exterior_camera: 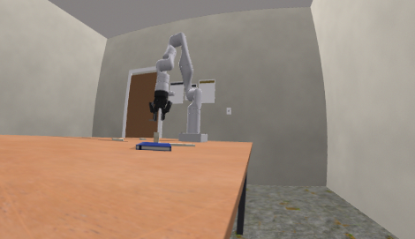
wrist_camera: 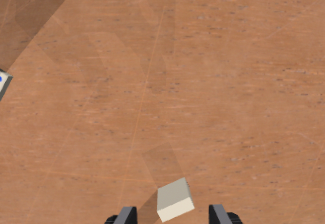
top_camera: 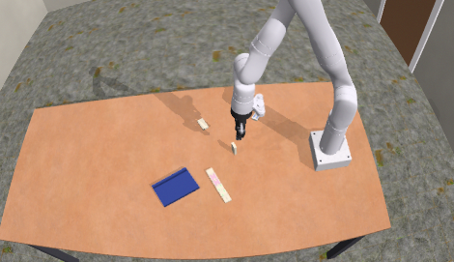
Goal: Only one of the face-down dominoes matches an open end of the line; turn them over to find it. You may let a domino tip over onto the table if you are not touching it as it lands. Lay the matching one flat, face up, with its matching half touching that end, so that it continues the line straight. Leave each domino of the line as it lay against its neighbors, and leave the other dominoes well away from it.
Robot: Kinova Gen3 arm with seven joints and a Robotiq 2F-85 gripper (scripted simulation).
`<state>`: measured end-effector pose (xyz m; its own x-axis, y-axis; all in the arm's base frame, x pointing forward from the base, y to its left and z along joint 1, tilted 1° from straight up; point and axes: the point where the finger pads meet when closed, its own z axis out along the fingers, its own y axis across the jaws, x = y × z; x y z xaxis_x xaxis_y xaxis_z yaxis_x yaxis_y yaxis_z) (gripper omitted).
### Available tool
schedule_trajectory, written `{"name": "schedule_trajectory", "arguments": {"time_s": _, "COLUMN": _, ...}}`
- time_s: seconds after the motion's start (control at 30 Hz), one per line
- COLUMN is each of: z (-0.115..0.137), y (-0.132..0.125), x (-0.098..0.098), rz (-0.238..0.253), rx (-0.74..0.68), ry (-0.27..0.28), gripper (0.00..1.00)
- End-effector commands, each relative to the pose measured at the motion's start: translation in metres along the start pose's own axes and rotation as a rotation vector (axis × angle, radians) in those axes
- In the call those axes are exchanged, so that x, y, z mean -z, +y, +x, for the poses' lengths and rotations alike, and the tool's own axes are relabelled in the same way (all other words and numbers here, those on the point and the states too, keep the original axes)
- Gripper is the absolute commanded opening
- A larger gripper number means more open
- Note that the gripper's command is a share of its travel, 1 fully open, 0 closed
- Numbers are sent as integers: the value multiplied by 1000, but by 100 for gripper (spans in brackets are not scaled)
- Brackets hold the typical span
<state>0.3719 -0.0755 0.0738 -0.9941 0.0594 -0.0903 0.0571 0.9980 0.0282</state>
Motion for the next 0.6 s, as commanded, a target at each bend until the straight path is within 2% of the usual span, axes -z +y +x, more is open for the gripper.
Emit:
{"name": "schedule_trajectory", "arguments": {"time_s": 0.0, "z": 1, "y": -1, "x": -2, "rz": 4, "rx": -100, "ry": 11, "gripper": 49}}
{"name": "schedule_trajectory", "arguments": {"time_s": 0.23, "z": 5, "y": -1, "x": -7, "rz": 12, "rx": -344, "ry": 38, "gripper": 49}}
{"name": "schedule_trajectory", "arguments": {"time_s": 0.3, "z": 5, "y": -1, "x": -7, "rz": 12, "rx": -344, "ry": 38, "gripper": 49}}
{"name": "schedule_trajectory", "arguments": {"time_s": 0.57, "z": 9, "y": -1, "x": -13, "rz": 32, "rx": -686, "ry": 67, "gripper": 49}}
